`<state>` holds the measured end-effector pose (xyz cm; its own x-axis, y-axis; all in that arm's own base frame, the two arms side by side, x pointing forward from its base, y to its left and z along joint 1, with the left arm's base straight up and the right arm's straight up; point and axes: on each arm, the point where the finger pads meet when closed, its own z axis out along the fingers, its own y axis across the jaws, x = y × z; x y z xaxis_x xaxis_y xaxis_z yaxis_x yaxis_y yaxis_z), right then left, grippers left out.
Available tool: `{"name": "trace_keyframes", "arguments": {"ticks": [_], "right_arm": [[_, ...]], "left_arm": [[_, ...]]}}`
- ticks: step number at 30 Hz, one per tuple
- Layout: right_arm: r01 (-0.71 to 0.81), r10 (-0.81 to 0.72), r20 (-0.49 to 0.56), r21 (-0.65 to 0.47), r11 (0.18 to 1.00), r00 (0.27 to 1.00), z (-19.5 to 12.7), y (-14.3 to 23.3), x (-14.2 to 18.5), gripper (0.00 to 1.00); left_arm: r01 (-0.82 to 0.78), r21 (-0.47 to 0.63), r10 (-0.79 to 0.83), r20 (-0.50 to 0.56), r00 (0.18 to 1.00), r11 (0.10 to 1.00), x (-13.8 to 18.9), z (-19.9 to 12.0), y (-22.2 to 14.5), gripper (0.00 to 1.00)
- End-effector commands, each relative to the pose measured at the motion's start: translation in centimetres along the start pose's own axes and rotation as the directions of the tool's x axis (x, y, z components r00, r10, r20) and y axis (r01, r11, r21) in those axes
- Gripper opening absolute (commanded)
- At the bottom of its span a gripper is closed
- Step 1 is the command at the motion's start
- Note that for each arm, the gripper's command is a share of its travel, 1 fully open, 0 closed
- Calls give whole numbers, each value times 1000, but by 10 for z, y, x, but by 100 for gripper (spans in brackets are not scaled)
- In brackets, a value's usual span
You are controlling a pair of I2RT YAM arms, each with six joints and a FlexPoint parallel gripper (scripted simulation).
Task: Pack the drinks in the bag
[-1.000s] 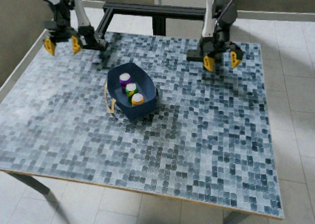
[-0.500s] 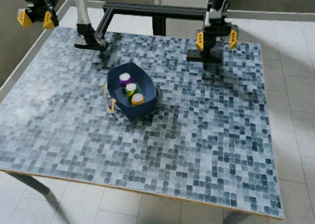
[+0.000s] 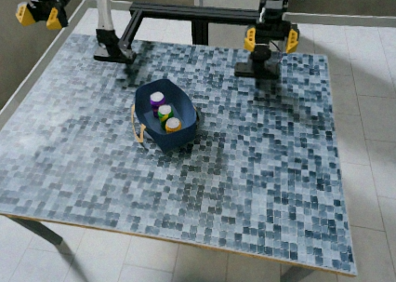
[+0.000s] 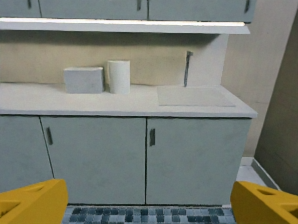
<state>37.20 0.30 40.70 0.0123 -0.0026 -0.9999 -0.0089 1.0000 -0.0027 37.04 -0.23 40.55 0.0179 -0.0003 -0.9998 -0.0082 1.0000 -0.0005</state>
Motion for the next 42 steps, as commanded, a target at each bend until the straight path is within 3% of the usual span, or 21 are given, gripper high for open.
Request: {"name": "trace_keyframes", "arguments": {"ticks": [1,8,42], "right_arm": [[-3,3,49,4,1000,999,-2,0,-20,86],[0,0,46,2,1000,999,-3,2,-20,86],[8,-8,35,0,1000,999,-2,2,-17,86]], "left_arm": [[-12,-2,12,79,997,1000,-31,-2,3,100],[-14,6,14,40,999,1000,-23,-1,2,100],[-15,3,14,54,998,1000,-28,-4,2,100]]}}
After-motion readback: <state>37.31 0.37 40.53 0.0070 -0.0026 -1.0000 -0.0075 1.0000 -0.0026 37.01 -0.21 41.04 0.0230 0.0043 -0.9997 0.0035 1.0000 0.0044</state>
